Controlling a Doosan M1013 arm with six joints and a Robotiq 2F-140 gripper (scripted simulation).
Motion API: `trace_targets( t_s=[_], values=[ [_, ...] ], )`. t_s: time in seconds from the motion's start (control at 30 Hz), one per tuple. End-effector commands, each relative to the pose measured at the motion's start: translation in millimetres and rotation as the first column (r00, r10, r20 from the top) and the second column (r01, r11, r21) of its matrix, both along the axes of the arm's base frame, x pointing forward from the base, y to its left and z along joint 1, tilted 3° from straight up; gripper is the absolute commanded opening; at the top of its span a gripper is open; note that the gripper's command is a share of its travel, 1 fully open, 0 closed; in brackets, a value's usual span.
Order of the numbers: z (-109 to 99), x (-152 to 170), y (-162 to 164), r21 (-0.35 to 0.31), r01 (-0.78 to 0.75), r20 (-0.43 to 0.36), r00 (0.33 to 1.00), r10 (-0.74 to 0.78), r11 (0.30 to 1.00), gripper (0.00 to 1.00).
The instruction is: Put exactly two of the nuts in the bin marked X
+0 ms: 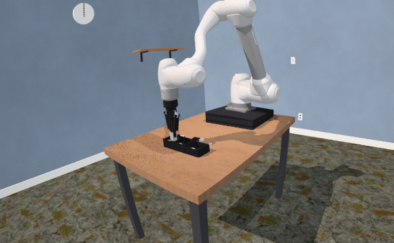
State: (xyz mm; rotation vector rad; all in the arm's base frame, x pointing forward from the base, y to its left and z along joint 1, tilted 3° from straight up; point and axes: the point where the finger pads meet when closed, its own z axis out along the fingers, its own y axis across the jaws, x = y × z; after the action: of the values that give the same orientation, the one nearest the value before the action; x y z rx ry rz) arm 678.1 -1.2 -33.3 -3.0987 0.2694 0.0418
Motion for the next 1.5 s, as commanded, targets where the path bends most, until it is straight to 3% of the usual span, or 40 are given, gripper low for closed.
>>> trace_targets(
  t_s=[0.0, 0.8, 1.47],
  values=[
    [0, -5, 1, 0.003, 0.001, -0.006, 1.000, -0.001, 1.000, 0.05],
    [26, -4, 0, 0.003, 0.001, -0.006, 1.000, -0.001, 1.000, 0.05],
    [26, -4, 0, 0.003, 0.001, -0.006, 1.000, -0.001, 1.000, 0.05]
  ],
)
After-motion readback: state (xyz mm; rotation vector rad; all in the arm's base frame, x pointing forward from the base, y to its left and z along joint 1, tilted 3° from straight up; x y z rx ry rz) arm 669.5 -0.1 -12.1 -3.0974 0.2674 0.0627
